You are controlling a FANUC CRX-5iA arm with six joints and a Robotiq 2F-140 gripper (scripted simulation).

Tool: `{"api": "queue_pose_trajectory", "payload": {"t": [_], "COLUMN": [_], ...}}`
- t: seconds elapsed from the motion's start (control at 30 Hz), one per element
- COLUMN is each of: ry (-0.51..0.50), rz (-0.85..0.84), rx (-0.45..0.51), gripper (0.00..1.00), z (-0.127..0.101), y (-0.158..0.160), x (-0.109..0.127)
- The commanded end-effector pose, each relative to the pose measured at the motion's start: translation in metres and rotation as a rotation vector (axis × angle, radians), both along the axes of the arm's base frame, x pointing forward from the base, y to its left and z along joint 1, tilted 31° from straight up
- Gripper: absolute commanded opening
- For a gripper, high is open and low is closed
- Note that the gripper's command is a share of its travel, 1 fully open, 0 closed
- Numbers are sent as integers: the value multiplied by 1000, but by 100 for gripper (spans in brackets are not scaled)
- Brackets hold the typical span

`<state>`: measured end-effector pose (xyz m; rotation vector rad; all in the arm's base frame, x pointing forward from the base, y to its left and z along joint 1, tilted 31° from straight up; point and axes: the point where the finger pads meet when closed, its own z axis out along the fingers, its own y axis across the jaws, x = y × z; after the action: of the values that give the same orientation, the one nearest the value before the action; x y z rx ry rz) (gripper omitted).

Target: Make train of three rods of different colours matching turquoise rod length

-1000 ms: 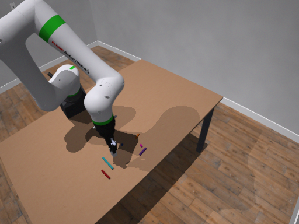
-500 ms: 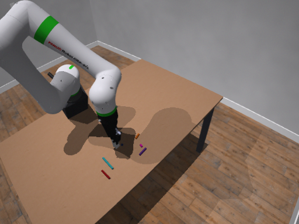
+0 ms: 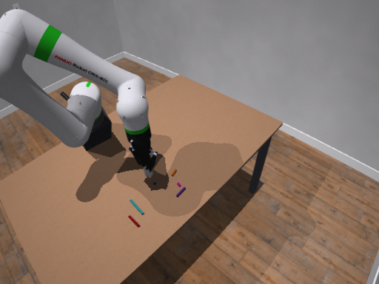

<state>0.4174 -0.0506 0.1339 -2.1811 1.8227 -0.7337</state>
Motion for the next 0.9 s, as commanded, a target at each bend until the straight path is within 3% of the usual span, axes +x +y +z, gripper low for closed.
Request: {"api": "queue_pose_trajectory", "payload": {"t": [0.0,0.47,0.87], "ry": [-1,-1,-1], "rz": [0,0,0], "rx": [-1,-1,-1], "gripper": [3,3,3], "z": [0,-14,-57], "y": [0,-2,-10], "x": [0,8,33]}}
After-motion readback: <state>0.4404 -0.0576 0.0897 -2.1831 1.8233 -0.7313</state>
